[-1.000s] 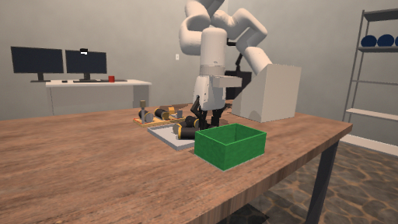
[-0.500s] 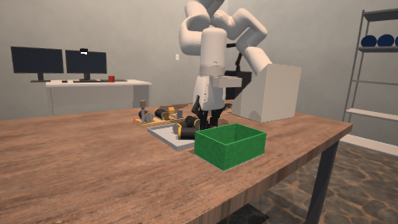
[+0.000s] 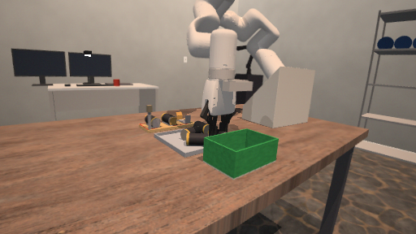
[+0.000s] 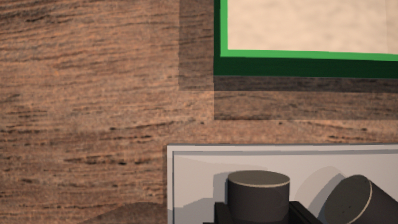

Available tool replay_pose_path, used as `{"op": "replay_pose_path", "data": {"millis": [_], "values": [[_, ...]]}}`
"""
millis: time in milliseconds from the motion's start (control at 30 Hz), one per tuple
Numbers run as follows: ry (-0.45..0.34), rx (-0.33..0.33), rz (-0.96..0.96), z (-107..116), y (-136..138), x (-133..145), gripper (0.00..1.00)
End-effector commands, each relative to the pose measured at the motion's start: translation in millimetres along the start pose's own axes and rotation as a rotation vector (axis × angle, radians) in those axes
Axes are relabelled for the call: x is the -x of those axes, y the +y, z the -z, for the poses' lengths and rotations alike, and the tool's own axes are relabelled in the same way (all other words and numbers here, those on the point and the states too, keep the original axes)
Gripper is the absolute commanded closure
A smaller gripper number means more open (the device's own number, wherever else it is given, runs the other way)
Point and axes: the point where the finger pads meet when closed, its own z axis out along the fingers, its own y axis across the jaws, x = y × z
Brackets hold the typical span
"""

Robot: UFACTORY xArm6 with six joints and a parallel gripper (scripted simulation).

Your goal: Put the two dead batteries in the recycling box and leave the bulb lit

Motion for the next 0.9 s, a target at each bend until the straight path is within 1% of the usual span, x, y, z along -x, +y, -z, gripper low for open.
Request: {"op": "replay_pose_path", "data": {"millis": [0, 167, 233, 433, 500, 633, 867], "values": [[0.001, 0.003, -0.001, 1, 1, 0, 0.72], [0.001, 0.003, -0.001, 2, 1, 0, 0.72], [0.001, 0.003, -0.001, 5, 1, 0, 0.72], [0.001, 0.003, -0.001, 31, 1, 0, 0.72], [0.001, 0.003, -0.001, 31, 1, 0, 0.72], [0.001, 0.003, -0.001, 44, 1, 0, 0.72], [0.001, 0.003, -0.001, 47, 1, 0, 0.72]]}}
